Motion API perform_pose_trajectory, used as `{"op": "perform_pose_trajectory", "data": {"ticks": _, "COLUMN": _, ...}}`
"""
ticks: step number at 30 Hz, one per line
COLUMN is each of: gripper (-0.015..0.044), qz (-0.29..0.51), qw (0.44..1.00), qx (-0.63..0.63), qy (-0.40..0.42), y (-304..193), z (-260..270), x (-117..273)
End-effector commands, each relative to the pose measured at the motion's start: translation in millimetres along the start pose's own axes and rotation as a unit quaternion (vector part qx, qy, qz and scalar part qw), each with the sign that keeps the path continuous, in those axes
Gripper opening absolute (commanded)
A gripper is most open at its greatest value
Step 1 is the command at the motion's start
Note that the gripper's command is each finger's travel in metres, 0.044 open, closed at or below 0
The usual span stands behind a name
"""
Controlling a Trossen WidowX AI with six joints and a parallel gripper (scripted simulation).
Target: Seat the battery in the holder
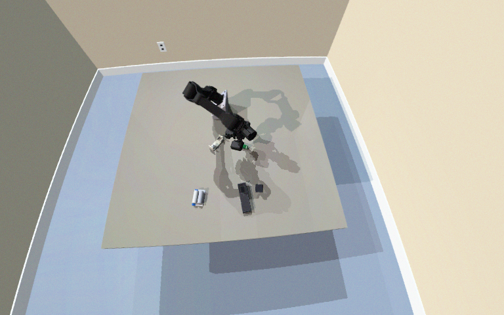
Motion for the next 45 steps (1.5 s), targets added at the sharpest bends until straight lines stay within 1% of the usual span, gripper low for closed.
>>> {"op": "perform_pose_trajectory", "data": {"ticks": 1, "gripper": 0.0245, "qz": -0.024, "qw": 0.999, "qx": -0.022, "qy": 0.007, "y": -5, "z": -4, "x": -4}}
{"op": "perform_pose_trajectory", "data": {"ticks": 8, "gripper": 0.0245, "qz": -0.024, "qw": 0.999, "qx": -0.022, "qy": 0.007, "y": -5, "z": -4, "x": -5}}
{"op": "perform_pose_trajectory", "data": {"ticks": 40, "gripper": 0.0245, "qz": -0.025, "qw": 0.999, "qx": -0.023, "qy": 0.008, "y": -2, "z": -4, "x": -54}}
{"op": "perform_pose_trajectory", "data": {"ticks": 44, "gripper": 0.0140, "qz": -0.025, "qw": 0.999, "qx": -0.023, "qy": 0.008, "y": -2, "z": -4, "x": -54}}
{"op": "perform_pose_trajectory", "data": {"ticks": 45, "gripper": 0.0133, "qz": -0.025, "qw": 0.999, "qx": -0.023, "qy": 0.008, "y": -2, "z": -4, "x": -54}}
Point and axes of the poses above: the point midway between the two fingers, 35 mm back from their tips, its own x axis back along the fingers, its own z axis across the jaws, y = z × x, the point moved 2 cm from there along x, back along the fingers
